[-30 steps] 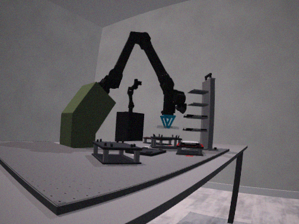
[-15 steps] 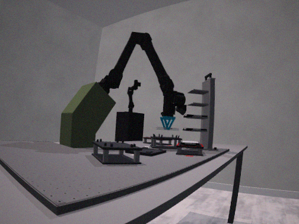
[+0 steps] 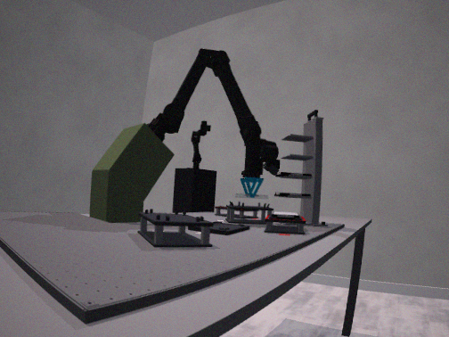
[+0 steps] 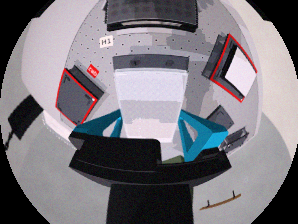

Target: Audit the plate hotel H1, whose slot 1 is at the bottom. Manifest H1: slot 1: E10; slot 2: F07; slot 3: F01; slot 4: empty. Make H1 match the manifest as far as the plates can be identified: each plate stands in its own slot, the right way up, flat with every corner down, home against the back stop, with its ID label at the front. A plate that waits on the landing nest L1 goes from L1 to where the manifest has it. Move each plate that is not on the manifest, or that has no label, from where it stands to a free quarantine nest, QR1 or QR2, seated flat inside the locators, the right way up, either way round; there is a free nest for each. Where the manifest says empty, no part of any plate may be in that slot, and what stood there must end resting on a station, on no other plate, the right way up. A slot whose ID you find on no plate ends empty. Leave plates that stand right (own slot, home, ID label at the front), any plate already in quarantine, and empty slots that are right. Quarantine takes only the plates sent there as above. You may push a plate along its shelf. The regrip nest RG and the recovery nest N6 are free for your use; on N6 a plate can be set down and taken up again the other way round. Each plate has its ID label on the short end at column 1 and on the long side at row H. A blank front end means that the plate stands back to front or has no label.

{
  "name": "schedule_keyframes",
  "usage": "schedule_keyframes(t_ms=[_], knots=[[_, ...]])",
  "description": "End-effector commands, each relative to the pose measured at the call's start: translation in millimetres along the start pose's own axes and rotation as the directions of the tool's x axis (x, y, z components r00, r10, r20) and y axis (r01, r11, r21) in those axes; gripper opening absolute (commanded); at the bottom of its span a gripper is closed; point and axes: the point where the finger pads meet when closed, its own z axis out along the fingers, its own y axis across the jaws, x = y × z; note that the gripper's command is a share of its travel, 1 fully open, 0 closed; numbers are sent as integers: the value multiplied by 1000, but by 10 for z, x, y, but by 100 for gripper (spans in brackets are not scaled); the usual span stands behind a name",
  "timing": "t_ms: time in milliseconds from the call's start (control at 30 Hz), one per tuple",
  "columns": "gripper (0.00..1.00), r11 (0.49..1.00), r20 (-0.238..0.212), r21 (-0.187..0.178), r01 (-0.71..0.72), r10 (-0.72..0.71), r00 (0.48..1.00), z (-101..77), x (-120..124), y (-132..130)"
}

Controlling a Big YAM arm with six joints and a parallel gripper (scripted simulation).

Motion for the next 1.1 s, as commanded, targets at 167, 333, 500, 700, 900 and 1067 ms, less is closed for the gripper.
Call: schedule_keyframes(t_ms=[167, 333, 500, 700, 900, 1067], knots=[[86, 1000, 13, 1, -10, 10, 1000, 76, -45, 3], [86, 1000, 17, -1, -7, 7, 1000, 106, -71, 17], [86, 1000, 21, -2, -6, 6, 1000, 121, -97, 22], [86, 1000, 28, -2, -5, 5, 1000, 153, -138, 29], [86, 1000, 31, -3, -5, 5, 1000, 189, -163, 33], [86, 1000, 28, -5, 0, 0, 1000, 217, -158, 59]])
